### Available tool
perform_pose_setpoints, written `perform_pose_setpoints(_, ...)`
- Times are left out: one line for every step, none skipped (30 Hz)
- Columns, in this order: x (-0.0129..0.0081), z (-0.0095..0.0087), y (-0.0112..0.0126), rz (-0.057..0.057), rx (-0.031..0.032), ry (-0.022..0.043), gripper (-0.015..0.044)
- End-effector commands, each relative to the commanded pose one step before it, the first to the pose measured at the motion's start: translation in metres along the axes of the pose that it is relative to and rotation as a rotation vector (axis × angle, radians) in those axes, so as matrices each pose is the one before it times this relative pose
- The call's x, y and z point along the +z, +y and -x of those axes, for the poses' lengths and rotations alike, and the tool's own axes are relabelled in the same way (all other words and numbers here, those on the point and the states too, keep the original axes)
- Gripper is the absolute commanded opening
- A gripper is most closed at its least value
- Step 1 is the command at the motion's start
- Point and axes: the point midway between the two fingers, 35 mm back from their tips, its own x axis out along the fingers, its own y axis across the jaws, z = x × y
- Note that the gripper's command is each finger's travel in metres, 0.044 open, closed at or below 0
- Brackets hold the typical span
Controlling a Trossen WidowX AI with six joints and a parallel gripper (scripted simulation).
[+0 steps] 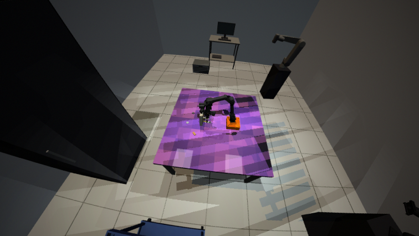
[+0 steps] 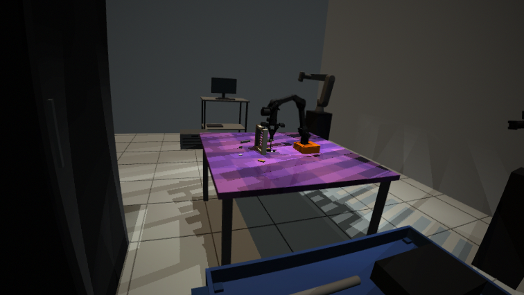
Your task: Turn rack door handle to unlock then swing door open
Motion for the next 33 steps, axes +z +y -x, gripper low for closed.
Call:
perform_pose_setpoints(0.00068, -0.00035, 0.00002, -0.0033, -0.00021, -0.00465, 0.0028)
perform_pose_setpoints(0.00000, 0.00000, 0.00000, 0.0000, 0.00000, 0.00000, 0.0028)
perform_pose_setpoints(0.00008, 0.00000, -0.00011, 0.0035, -0.00001, -0.00001, 0.0028)
perform_pose_setpoints(0.00023, 0.00001, -0.00033, 0.0106, -0.00002, -0.00002, 0.0028)
perform_pose_setpoints(0.00037, 0.00001, -0.00056, 0.0176, -0.00004, -0.00003, 0.0028)
perform_pose_setpoints(0.00041, 0.00001, -0.00066, 0.0203, -0.00004, -0.00003, 0.0028)
perform_pose_setpoints(0.00042, 0.00001, -0.00070, 0.0213, -0.00005, -0.00003, 0.0028)
perform_pose_setpoints(0.00040, 0.00001, -0.00071, 0.0213, -0.00005, -0.00003, 0.0028)
perform_pose_setpoints(0.00038, 0.00001, -0.00070, 0.0204, -0.00005, -0.00003, 0.0028)
perform_pose_setpoints(0.00036, 0.00000, -0.00071, 0.0204, -0.00005, -0.00002, 0.0028)
perform_pose_setpoints(0.00035, 0.00000, -0.00071, 0.0204, -0.00005, -0.00002, 0.0028)
perform_pose_setpoints(0.00036, 0.00000, -0.00077, 0.0206, -0.00005, -0.00002, 0.0028)
perform_pose_setpoints(0.00034, 0.00000, -0.00078, 0.0207, -0.00005, -0.00002, 0.0028)
perform_pose_setpoints(0.00033, 0.00000, -0.00079, 0.0207, -0.00005, -0.00002, 0.0028)
perform_pose_setpoints(0.00035, 0.00000, -0.00086, 0.0203, -0.00006, -0.00002, 0.0028)
perform_pose_setpoints(0.00034, -0.00001, -0.00087, 0.0203, -0.00006, -0.00002, 0.0028)
perform_pose_setpoints(0.00032, -0.00001, -0.00088, 0.0203, -0.00006, -0.00002, 0.0028)
perform_pose_setpoints(0.00038, -0.00001, -0.00102, 0.0203, -0.00007, -0.00003, 0.0028)
perform_pose_setpoints(0.00036, -0.00001, -0.00103, 0.0204, -0.00007, -0.00003, 0.0028)
perform_pose_setpoints(0.00034, -0.00001, -0.00104, 0.0204, -0.00007, -0.00002, 0.0028)
perform_pose_setpoints(0.00041, -0.00001, -0.00118, 0.0195, -0.00008, -0.00003, 0.0028)
perform_pose_setpoints(0.00038, -0.00001, -0.00120, 0.0195, -0.00008, -0.00003, 0.0028)
perform_pose_setpoints(0.00036, -0.00002, -0.00121, 0.0195, -0.00008, -0.00003, 0.0028)
perform_pose_setpoints(0.00046, 0.00000, -0.00145, 0.0194, -0.00010, -0.00004, 0.0028)
perform_pose_setpoints(0.00043, -0.00001, -0.00147, 0.0196, -0.00010, -0.00004, 0.0028)
perform_pose_setpoints(0.00040, -0.00002, -0.00148, 0.0196, -0.00010, -0.00003, 0.0028)
perform_pose_setpoints(0.00048, -0.00001, -0.00168, 0.0195, -0.00013, -0.00006, 0.0028)
perform_pose_setpoints(0.00044, -0.00002, -0.00170, 0.0195, -0.00014, -0.00005, 0.0028)
perform_pose_setpoints(0.00040, -0.00003, -0.00171, 0.0195, -0.00014, -0.00005, 0.0028)
perform_pose_setpoints(0.00044, -0.00001, -0.00172, 0.0176, -0.00012, -0.00003, 0.0028)
perform_pose_setpoints(0.00040, -0.00001, -0.00173, 0.0176, -0.00012, -0.00003, 0.0028)
perform_pose_setpoints(0.00036, -0.00002, -0.00174, 0.0176, -0.00012, -0.00003, 0.0028)
perform_pose_setpoints(0.00046, -0.00001, -0.00193, 0.0178, -0.00013, -0.00004, 0.0028)
